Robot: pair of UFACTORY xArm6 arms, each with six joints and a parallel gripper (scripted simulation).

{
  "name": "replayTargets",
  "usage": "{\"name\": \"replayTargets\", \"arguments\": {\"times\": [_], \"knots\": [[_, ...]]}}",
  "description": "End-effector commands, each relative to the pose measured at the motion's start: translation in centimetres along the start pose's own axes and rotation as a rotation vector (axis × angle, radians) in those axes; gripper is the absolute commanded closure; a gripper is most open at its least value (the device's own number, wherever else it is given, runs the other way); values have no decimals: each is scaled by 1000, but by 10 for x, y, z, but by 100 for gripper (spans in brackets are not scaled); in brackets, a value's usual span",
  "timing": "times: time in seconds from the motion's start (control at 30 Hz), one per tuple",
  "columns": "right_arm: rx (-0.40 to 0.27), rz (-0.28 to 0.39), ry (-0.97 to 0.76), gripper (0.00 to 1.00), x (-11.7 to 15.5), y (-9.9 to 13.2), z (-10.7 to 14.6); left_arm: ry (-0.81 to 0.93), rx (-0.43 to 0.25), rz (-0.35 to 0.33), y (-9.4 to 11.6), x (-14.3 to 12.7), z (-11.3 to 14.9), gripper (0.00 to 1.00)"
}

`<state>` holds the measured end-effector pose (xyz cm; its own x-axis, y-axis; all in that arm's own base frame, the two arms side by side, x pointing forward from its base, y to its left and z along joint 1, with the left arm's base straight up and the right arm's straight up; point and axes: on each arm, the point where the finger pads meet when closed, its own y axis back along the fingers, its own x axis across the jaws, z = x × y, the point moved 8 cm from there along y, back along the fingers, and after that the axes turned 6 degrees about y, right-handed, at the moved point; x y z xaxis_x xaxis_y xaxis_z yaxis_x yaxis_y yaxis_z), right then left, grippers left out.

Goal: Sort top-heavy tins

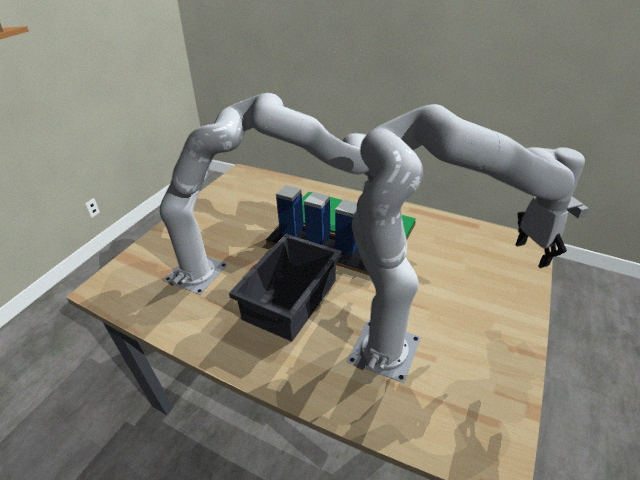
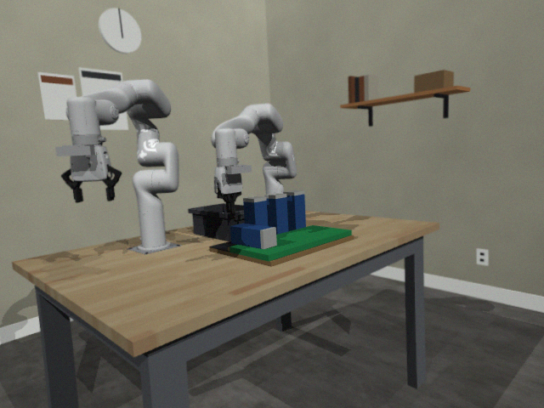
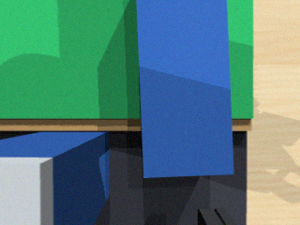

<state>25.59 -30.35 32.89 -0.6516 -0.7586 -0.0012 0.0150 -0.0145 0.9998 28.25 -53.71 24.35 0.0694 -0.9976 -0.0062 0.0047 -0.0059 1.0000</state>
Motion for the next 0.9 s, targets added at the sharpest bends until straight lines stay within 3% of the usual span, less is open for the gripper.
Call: {"name": "replayTargets", "arguments": {"times": [0.0, 0.33, 0.37, 0.87], "knots": [[4, 1, 0, 0, 0, 2, -1, 0, 2, 6, 3, 1, 0, 100], [4, 1, 0, 0, 0, 2, -1, 0, 2, 6, 3, 1, 0, 100], [4, 1, 0, 0, 0, 2, -1, 0, 2, 6, 3, 1, 0, 0], [4, 1, 0, 0, 0, 2, -1, 0, 2, 6, 3, 1, 0, 0]]}}
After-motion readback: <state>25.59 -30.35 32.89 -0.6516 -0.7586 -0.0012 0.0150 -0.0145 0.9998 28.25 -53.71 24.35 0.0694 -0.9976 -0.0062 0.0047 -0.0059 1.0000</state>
